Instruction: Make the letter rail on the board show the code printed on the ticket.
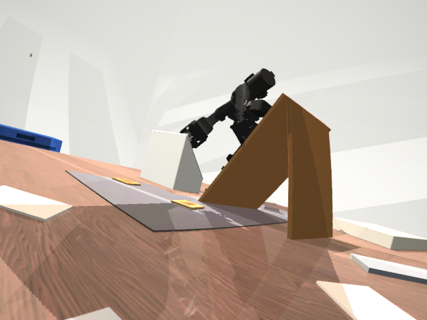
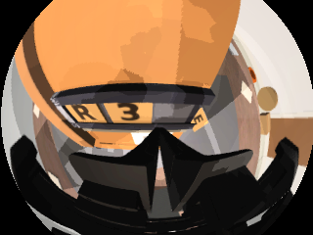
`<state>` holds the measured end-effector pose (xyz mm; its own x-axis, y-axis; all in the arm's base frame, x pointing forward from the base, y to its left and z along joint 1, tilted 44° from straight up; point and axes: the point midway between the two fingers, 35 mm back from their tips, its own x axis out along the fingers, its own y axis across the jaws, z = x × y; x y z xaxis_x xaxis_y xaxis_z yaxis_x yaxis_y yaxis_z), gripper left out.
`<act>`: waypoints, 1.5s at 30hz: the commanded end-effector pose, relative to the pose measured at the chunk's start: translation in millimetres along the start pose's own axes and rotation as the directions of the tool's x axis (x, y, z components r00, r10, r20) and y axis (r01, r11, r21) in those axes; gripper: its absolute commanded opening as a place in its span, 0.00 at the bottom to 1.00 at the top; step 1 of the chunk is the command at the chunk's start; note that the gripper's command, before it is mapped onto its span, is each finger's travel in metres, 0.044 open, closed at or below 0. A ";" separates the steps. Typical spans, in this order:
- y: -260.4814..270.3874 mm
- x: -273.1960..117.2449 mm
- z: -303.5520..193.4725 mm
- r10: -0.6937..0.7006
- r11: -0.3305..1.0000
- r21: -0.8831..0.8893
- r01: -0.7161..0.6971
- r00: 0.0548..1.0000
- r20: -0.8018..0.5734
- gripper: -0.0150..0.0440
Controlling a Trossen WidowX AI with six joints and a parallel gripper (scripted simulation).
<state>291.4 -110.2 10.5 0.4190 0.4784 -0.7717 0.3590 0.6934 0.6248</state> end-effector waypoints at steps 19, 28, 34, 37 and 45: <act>-2.8 -1.0 6.0 0.058 0.998 0.005 -0.058 0.990 -0.127 0.25; -2.4 2.7 8.5 0.058 0.998 0.005 -0.058 0.990 -0.127 0.25; -2.2 5.1 10.3 0.058 0.998 0.005 -0.058 0.990 -0.127 0.25; -2.0 6.3 11.2 0.058 0.998 0.005 -0.058 0.990 -0.127 0.25; -1.8 9.5 13.7 0.058 0.998 0.005 -0.058 0.990 -0.127 0.25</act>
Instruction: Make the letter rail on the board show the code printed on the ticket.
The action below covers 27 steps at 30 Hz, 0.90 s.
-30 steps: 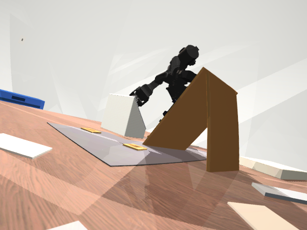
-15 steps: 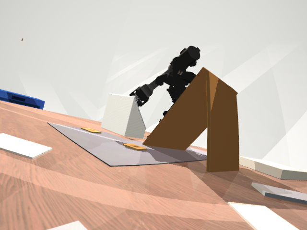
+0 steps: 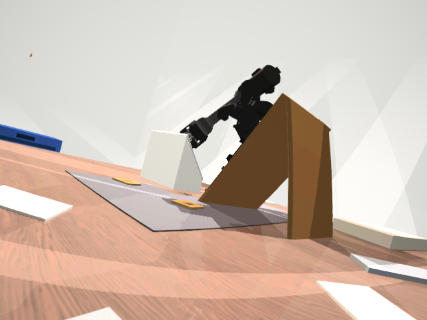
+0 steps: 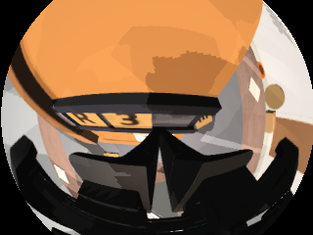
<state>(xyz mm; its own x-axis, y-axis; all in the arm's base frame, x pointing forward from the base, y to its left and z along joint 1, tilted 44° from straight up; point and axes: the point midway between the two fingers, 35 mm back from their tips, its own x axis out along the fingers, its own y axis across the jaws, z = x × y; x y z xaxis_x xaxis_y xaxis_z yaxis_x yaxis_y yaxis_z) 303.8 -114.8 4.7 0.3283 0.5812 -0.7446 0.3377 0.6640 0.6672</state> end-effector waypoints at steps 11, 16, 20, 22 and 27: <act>0.5 5.9 5.6 0.003 1.000 0.001 -0.003 1.000 0.001 0.25; 0.5 7.7 7.2 0.003 1.000 0.001 -0.003 1.000 0.001 0.25; 0.5 9.2 8.6 0.003 1.000 0.001 -0.003 1.000 0.001 0.25; 0.5 9.9 9.2 0.003 1.000 0.001 -0.003 1.000 0.001 0.25; 0.6 11.5 10.6 0.003 1.000 0.001 -0.003 1.000 0.001 0.25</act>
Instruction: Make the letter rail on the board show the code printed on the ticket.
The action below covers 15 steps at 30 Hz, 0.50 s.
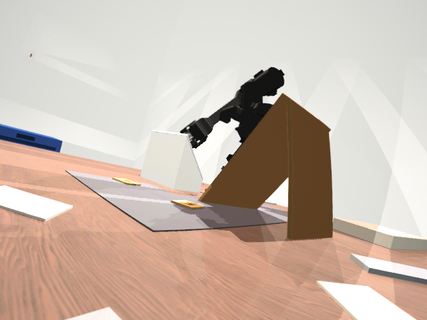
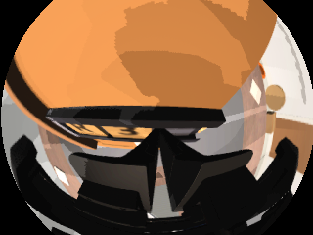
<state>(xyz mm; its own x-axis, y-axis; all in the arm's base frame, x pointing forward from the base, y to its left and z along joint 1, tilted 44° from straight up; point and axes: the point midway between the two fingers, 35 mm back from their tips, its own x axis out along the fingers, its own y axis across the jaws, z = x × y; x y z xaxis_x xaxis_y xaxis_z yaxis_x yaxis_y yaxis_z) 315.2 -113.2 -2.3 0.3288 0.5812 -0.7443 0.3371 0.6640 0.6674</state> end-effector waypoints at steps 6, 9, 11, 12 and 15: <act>1.2 0.4 0.4 0.003 1.000 0.002 -0.003 1.000 0.001 0.25; 2.4 -0.2 0.0 0.003 1.000 0.002 -0.003 1.000 0.001 0.25; 3.3 -0.5 -0.2 0.003 1.000 0.002 -0.003 1.000 0.001 0.25; 3.6 -0.5 -0.2 0.003 1.000 0.002 -0.003 1.000 0.001 0.25; 4.6 -0.6 -0.3 0.003 1.000 0.002 -0.003 1.000 0.001 0.25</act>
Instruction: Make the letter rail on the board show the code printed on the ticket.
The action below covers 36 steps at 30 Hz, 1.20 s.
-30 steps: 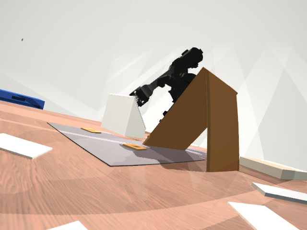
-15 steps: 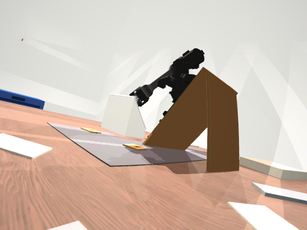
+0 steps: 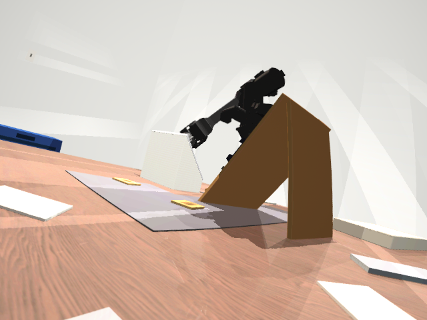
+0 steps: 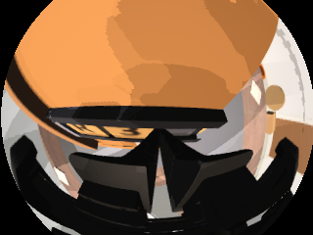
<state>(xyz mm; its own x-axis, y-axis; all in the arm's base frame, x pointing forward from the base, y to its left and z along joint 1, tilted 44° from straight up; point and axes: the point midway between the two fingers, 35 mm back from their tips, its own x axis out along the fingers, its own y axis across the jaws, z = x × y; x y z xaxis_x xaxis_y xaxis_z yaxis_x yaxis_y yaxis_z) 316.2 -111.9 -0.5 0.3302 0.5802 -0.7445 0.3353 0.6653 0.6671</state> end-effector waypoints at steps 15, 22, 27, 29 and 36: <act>7.2 0.2 -0.8 0.003 1.000 0.004 -0.003 1.000 -0.001 0.25; 9.6 0.3 -0.6 0.004 1.000 0.004 -0.004 1.000 -0.001 0.25; 11.2 0.4 -0.5 0.004 1.000 0.004 -0.004 1.000 -0.001 0.25; 11.9 0.4 -0.5 0.004 1.000 0.004 -0.004 1.000 -0.001 0.25; 14.3 0.5 -0.4 0.004 1.000 0.004 -0.004 1.000 -0.001 0.25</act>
<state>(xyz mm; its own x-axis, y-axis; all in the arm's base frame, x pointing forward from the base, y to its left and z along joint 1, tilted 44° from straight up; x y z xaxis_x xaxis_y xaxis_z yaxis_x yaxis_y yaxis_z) 319.5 -104.6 6.9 0.3297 0.5794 -0.7454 0.3404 0.6635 0.6663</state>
